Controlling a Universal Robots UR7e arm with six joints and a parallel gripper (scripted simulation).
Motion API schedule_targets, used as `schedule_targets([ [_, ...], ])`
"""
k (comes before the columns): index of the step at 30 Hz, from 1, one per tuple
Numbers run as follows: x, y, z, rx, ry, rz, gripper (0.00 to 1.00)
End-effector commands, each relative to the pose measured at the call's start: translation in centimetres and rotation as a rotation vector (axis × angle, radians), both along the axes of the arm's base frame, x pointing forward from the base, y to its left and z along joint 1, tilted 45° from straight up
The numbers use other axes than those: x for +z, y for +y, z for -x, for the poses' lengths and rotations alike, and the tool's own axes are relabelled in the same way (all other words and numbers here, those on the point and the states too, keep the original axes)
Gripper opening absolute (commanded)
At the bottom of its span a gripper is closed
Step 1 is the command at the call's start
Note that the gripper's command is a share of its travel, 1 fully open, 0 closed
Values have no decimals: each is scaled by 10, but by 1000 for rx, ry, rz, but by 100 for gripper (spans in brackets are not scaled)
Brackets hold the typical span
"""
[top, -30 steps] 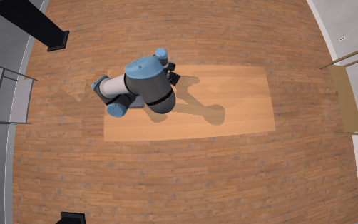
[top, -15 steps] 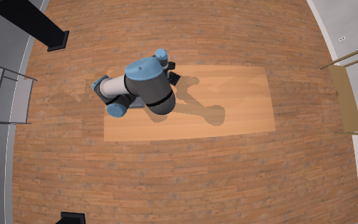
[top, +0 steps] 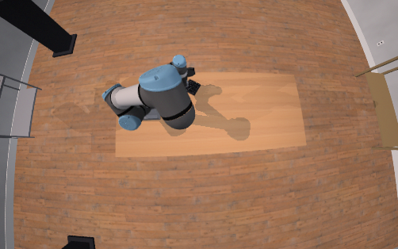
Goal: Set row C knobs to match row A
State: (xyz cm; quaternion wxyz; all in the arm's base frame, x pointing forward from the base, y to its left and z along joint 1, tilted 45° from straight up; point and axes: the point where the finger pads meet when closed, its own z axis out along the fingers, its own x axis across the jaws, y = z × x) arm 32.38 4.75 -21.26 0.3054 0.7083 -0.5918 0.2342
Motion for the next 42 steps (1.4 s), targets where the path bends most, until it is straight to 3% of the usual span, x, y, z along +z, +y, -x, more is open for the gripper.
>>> schedule_targets([
  [1, 1, -1, 2, 92, 89, -11, 30],
  [13, 1, -1, 2, 262, 260, -18, 30],
  [42, 1, -2, 2, 521, 521, -28, 30],
])
